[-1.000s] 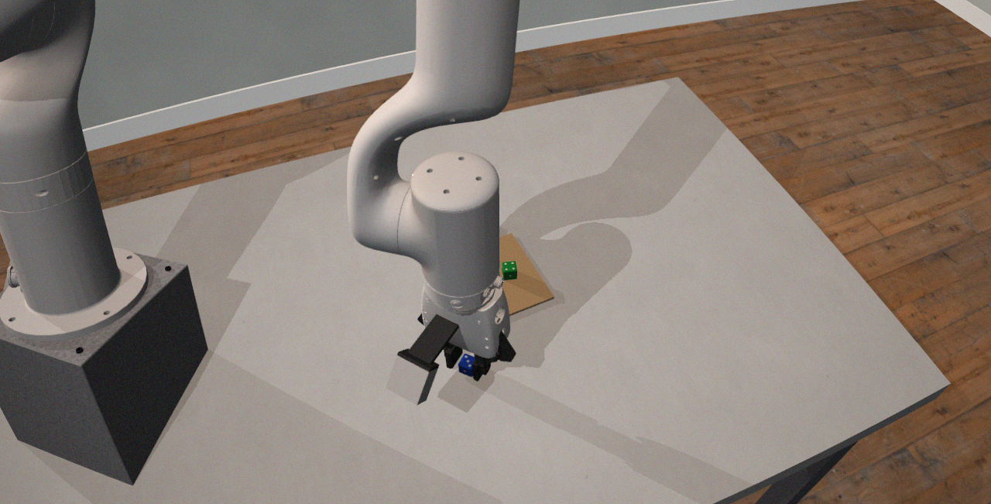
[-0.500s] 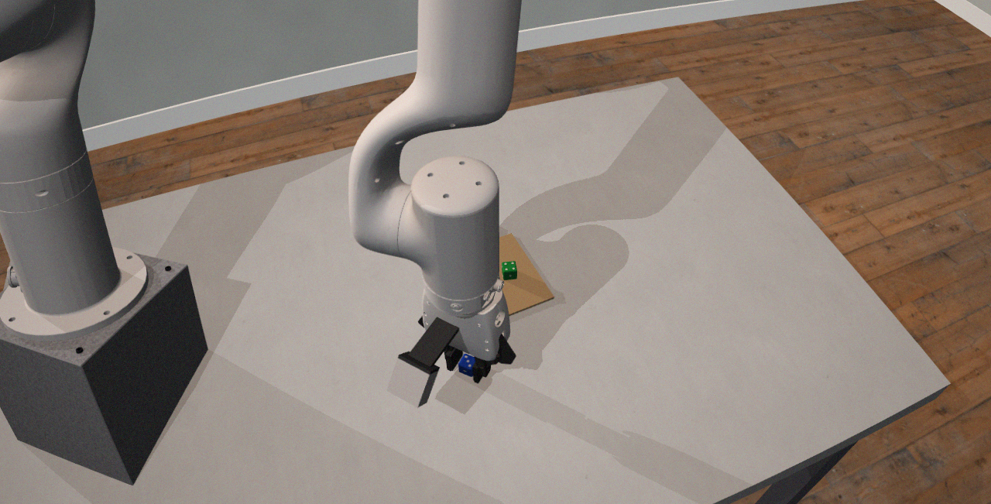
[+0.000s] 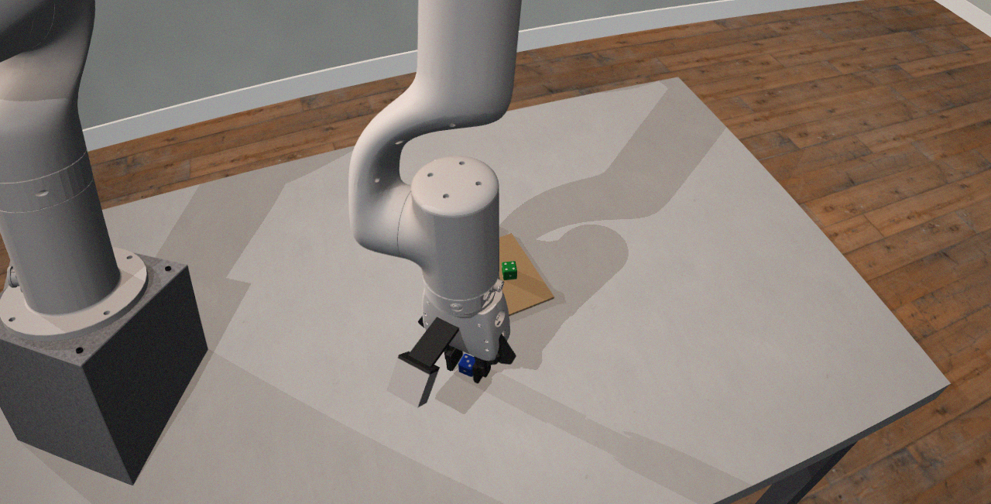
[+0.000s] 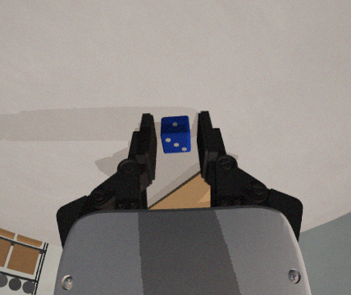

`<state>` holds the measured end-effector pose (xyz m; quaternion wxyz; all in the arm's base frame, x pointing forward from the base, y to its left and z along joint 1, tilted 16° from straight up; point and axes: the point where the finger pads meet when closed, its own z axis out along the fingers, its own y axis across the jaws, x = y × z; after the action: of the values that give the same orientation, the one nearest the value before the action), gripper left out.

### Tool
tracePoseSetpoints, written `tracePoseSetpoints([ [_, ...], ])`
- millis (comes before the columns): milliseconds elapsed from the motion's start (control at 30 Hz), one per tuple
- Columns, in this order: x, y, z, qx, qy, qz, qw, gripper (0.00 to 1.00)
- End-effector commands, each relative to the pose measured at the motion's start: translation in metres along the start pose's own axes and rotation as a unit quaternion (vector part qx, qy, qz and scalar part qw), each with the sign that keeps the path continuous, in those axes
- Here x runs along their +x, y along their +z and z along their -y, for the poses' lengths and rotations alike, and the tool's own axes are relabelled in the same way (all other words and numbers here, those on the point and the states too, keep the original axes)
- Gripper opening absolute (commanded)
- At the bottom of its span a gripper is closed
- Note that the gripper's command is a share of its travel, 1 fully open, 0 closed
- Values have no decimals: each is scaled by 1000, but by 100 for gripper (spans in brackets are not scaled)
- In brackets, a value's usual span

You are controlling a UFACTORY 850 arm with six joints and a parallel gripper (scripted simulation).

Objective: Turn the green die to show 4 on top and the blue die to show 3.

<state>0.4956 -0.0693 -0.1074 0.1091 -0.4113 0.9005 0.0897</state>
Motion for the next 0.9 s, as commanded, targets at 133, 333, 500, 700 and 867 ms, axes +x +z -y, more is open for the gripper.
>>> tracePoseSetpoints([
  [133, 0, 0, 1, 1, 0, 0, 1000, 36],
  [333, 0, 0, 1, 1, 0, 0, 1000, 36],
  [500, 0, 0, 1, 1, 0, 0, 1000, 15],
  [700, 0, 0, 1, 1, 0, 0, 1000, 15],
  [867, 0, 0, 1, 1, 0, 0, 1000, 15],
])
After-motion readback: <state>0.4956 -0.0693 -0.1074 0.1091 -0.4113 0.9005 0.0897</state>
